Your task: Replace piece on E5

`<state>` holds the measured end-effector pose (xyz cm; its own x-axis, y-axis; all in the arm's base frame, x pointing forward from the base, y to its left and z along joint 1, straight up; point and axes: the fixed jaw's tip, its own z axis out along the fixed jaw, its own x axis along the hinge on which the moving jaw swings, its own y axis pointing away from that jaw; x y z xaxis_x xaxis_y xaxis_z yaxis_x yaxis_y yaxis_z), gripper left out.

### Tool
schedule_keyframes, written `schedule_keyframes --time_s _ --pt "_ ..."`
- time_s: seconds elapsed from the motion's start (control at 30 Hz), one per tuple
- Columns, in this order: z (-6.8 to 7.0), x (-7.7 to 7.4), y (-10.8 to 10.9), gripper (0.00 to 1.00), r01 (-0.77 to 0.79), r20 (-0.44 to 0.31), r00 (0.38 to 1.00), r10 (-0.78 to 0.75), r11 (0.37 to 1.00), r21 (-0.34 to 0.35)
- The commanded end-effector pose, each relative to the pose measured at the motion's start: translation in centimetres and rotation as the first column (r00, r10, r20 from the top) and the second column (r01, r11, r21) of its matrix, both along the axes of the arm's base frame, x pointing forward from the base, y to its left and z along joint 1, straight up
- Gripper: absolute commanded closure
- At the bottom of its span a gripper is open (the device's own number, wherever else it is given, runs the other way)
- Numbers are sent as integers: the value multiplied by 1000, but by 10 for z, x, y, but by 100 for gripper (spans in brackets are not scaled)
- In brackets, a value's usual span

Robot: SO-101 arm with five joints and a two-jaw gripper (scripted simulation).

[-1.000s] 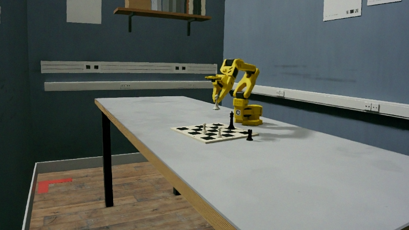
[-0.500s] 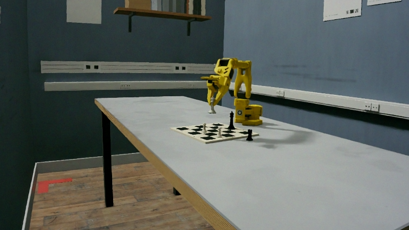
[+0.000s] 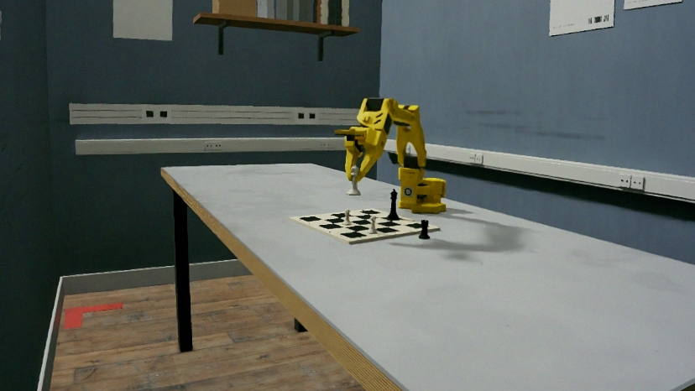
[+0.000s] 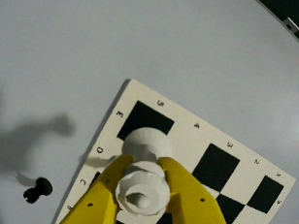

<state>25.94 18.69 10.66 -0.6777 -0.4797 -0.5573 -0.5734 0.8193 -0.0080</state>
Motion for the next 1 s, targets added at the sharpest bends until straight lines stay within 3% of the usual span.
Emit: schedule_keyframes --time_s 0.0,0.97 --pt "3 2 5 100 -7 -29 1000 7 1000 -16" --pt "-3 0 8 100 -18 -28 999 17 1000 -16"
